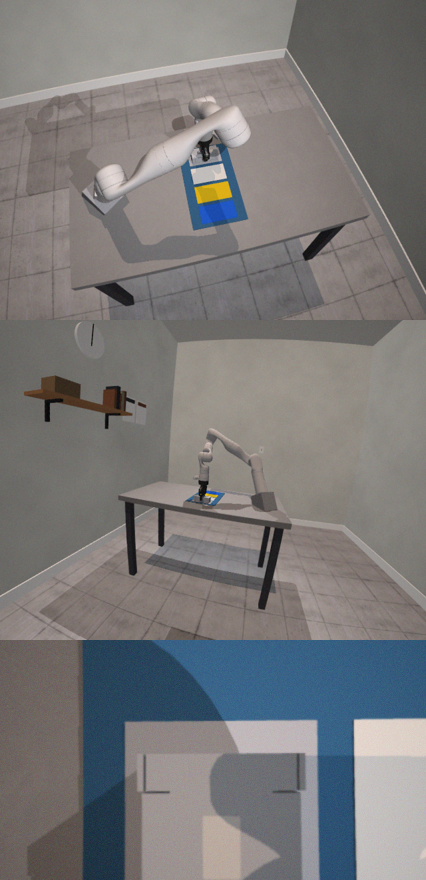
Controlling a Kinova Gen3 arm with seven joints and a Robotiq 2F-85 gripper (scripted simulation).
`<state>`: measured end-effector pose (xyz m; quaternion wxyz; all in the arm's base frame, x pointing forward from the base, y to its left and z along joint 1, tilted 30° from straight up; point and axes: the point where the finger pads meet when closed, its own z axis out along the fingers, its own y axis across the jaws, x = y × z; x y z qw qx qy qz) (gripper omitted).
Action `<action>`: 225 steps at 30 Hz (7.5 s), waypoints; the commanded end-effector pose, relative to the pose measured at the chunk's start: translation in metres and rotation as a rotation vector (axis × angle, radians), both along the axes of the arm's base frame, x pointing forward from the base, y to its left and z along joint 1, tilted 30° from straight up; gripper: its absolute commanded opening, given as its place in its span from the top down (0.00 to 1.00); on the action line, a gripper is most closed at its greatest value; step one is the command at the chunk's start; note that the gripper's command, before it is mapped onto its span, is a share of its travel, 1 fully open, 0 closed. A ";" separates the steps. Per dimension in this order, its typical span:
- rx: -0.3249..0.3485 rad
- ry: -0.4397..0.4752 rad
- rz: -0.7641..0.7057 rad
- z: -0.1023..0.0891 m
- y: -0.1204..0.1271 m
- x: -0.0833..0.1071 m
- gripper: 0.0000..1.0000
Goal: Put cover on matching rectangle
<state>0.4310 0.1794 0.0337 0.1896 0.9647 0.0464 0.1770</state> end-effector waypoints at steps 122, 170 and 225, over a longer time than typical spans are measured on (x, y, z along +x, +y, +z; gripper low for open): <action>0.001 -0.001 0.001 0.058 0.006 -0.021 1.00; 0.001 -0.001 0.001 0.119 -0.174 -0.012 1.00; 0.001 -0.001 0.001 0.144 -0.249 -0.008 1.00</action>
